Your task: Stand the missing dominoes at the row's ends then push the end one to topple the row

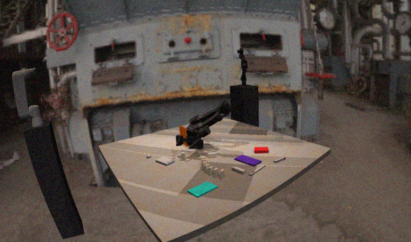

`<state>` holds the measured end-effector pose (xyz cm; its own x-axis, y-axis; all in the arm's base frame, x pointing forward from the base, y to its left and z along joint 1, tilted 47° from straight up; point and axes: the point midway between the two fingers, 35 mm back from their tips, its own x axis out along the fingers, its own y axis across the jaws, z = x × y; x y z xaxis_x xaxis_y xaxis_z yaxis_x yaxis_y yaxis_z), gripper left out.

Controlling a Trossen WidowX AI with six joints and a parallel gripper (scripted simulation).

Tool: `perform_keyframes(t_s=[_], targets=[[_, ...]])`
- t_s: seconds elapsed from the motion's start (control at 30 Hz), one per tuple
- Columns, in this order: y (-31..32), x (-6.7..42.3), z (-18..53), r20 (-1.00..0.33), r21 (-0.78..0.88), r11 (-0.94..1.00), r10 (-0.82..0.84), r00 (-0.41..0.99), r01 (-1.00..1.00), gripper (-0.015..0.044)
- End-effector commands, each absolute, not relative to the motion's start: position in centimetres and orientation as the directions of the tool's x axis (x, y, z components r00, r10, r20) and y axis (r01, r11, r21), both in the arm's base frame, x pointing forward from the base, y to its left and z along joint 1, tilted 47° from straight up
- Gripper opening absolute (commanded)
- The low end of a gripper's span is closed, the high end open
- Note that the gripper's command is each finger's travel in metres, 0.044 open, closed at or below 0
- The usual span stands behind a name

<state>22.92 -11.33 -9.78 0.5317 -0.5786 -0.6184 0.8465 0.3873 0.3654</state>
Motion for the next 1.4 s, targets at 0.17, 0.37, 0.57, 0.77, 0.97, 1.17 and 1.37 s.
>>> perform_keyframes(t_s=[0.17,0.37,0.57,0.77,0.97,1.17,1.37], targets=[[-12.9,25.0,-11.7,-0.687,0.301,0.427,-0.523,0.504,0.853,0.044],[-15.9,27.9,-14.9,-0.826,0.185,0.482,-0.396,0.401,0.857,0.044],[-17.4,26.9,-17.5,-0.971,0.098,0.548,-0.129,0.2,0.831,0.044],[-18.1,27.0,-17.2,-0.986,0.168,0.576,0.097,0.137,0.8,0.044],[-17.7,26.0,-16.0,-0.955,0.232,0.558,0.288,0.076,0.797,0.044],[-17.8,25.4,-13.6,-0.88,0.326,0.504,0.47,0.062,0.8,0.044],[-17.5,24.8,-10.3,-0.769,0.406,0.408,0.636,0.064,0.818,0.044]])
